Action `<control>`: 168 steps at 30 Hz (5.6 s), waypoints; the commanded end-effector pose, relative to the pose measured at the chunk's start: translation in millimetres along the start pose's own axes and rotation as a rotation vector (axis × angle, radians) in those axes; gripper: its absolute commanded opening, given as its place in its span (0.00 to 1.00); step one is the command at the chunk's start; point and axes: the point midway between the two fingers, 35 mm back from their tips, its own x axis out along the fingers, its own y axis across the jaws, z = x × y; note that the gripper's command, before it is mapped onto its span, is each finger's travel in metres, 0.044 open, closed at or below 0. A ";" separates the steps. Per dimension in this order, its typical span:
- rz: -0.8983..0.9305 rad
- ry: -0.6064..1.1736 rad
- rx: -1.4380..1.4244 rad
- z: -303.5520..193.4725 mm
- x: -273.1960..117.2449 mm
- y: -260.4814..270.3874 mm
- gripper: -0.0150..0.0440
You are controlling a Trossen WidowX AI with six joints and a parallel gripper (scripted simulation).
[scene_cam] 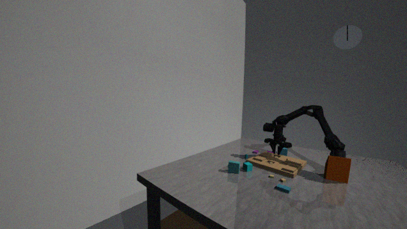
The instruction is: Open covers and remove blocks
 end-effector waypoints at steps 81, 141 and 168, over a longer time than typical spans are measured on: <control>-0.001 0.001 -0.004 -1.0 -41.7 1.0 0.39; -0.002 -0.005 -0.006 154.2 -75.0 -70.8 0.39; -0.005 0.000 -0.004 151.4 -32.2 -65.9 0.39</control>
